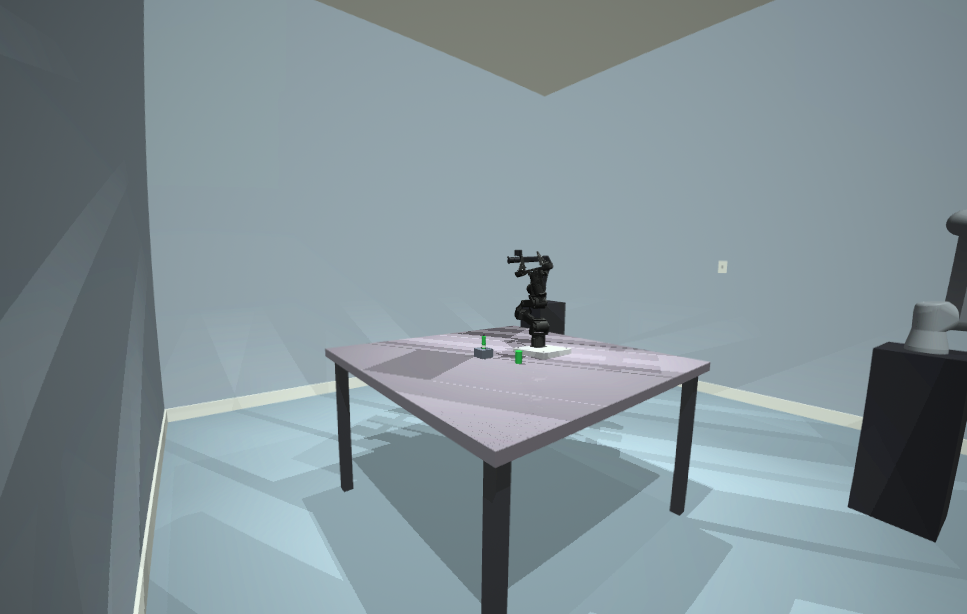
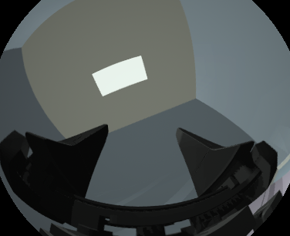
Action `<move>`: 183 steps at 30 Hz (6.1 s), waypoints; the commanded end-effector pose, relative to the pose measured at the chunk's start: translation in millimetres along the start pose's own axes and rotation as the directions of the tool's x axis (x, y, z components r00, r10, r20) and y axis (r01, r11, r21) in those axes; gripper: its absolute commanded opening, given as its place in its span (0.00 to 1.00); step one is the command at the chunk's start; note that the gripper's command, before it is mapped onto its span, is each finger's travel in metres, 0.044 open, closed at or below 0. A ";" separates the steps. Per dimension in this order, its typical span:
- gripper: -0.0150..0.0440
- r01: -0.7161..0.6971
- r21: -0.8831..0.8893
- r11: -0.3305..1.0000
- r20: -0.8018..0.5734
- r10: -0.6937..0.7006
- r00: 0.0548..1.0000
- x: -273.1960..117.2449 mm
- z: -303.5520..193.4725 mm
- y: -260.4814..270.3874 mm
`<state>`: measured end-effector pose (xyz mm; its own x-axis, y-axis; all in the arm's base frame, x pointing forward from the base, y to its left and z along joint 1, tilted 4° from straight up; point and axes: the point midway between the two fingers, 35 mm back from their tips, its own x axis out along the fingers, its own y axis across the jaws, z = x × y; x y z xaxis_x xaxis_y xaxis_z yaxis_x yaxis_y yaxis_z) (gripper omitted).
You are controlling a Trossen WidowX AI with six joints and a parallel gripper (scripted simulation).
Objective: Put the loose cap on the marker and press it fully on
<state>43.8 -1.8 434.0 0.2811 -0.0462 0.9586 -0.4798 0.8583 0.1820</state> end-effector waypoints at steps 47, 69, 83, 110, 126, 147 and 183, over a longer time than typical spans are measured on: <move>0.68 0.387 -0.922 0.015 -0.381 -0.218 -0.898 -237.8 -326.5 2.4; 0.68 0.241 -0.944 -0.224 -0.188 -0.231 -0.955 -256.2 -316.8 -8.6; 0.68 0.241 -0.944 -0.224 -0.188 -0.231 -0.954 -296.4 -326.2 -17.9; 0.68 0.241 -0.944 -0.224 -0.188 -0.231 -0.954 -335.5 -334.7 -26.7; 0.52 0.240 -0.944 -0.224 -0.188 -0.231 -0.954 -346.9 -335.8 -29.0; 0.25 0.241 -0.944 -0.224 -0.188 -0.231 -0.954 -317.6 -332.6 -22.3; 0.25 0.244 -0.944 -0.223 -0.191 -0.234 -0.953 -245.7 -326.8 -77.3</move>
<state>275.4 119.6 105.7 -0.0048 -0.0592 -0.9982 0.9606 0.2770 -0.0210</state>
